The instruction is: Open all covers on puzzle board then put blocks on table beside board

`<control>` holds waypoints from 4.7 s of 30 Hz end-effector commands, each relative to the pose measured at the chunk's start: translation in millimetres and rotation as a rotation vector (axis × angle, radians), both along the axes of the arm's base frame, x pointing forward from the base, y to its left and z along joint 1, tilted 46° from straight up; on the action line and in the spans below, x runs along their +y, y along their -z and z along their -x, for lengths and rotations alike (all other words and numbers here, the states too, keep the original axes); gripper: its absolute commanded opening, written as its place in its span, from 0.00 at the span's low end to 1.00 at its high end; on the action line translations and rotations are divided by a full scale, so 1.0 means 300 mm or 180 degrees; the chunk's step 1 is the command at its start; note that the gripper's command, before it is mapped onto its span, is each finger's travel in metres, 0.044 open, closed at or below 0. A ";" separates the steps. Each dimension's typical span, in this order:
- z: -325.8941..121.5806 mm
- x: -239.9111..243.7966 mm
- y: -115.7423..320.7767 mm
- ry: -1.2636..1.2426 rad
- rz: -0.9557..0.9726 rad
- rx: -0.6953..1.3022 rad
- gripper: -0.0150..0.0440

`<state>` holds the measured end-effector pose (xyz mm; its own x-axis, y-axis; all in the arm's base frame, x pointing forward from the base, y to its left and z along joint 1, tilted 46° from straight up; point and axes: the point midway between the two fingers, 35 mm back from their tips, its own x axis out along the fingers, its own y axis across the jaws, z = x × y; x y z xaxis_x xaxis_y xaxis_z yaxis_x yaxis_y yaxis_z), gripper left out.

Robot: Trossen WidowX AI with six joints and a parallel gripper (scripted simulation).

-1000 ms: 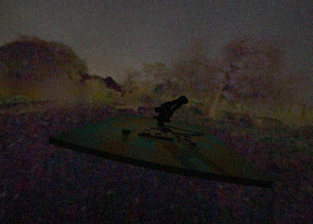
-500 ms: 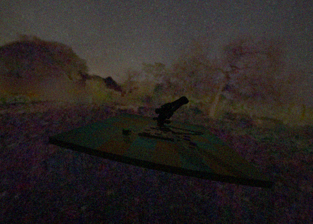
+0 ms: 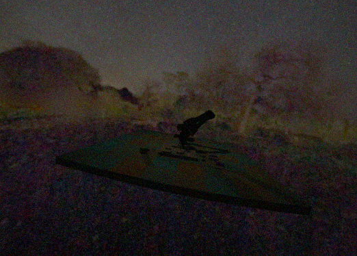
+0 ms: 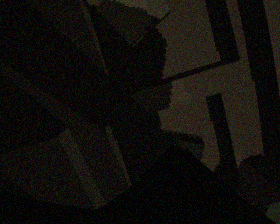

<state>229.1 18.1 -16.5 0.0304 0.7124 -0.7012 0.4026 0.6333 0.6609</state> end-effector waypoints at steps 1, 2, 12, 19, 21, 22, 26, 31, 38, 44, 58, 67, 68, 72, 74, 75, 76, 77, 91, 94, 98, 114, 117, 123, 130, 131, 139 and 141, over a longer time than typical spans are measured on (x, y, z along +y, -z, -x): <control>-0.003 0.003 0.002 0.0007 -0.0019 0.0011 0.25; -0.003 0.002 0.001 0.0007 -0.0019 0.0011 0.25; 0.004 -0.016 -0.015 0.0014 -0.0032 0.0028 0.30; 0.002 -0.098 -0.088 0.0010 -0.0011 0.0017 0.50; 0.004 -0.124 -0.113 0.0007 -0.0009 0.0013 0.50; 0.006 -0.137 -0.126 0.0005 -0.0009 0.0012 0.50; 0.009 -0.154 -0.145 0.0002 -0.0010 0.0009 0.50; 0.007 -0.139 -0.131 0.0003 -0.0009 0.0009 0.50; 0.005 -0.096 -0.092 0.0003 -0.0011 0.0008 0.50; 0.005 -0.067 -0.068 0.0002 -0.0015 0.0008 0.50; 0.005 -0.067 -0.068 0.0002 -0.0015 0.0008 0.50; 0.004 -0.058 -0.057 0.0002 -0.0015 0.0007 0.50; 0.004 -0.055 -0.055 0.0002 -0.0015 0.0007 0.50; 0.003 -0.046 -0.045 0.0002 -0.0015 0.0007 0.50; 0.003 -0.042 -0.040 0.0002 -0.0015 0.0007 0.50; 0.003 -0.039 -0.038 0.0002 -0.0015 0.0007 0.50; 0.002 -0.037 -0.035 0.0002 -0.0015 0.0007 0.50; 0.002 -0.035 -0.033 0.0002 -0.0015 0.0007 0.50; 0.002 -0.015 -0.013 0.0002 -0.0018 0.0007 0.50; 0.002 -0.013 -0.011 0.0002 -0.0018 0.0007 0.50; 0.001 -0.005 -0.004 0.0002 -0.0018 0.0007 0.50; 0.000 0.007 0.010 -0.0015 -0.0004 -0.0004 0.43; 0.000 0.007 0.010 -0.0015 -0.0004 -0.0004 0.40; 0.000 0.005 0.008 -0.0014 -0.0004 -0.0003 0.39; 0.000 -0.016 -0.011 -0.0010 -0.0001 -0.0001 0.39; 0.000 -0.019 -0.013 -0.0010 -0.0001 -0.0001 0.39; 0.001 -0.044 -0.036 -0.0005 -0.0001 0.0002 0.39; 0.002 -0.050 -0.042 -0.0005 -0.0002 0.0003 0.39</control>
<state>228.0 6.6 -6.6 0.0276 0.7167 -0.6968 0.4082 0.6283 0.6623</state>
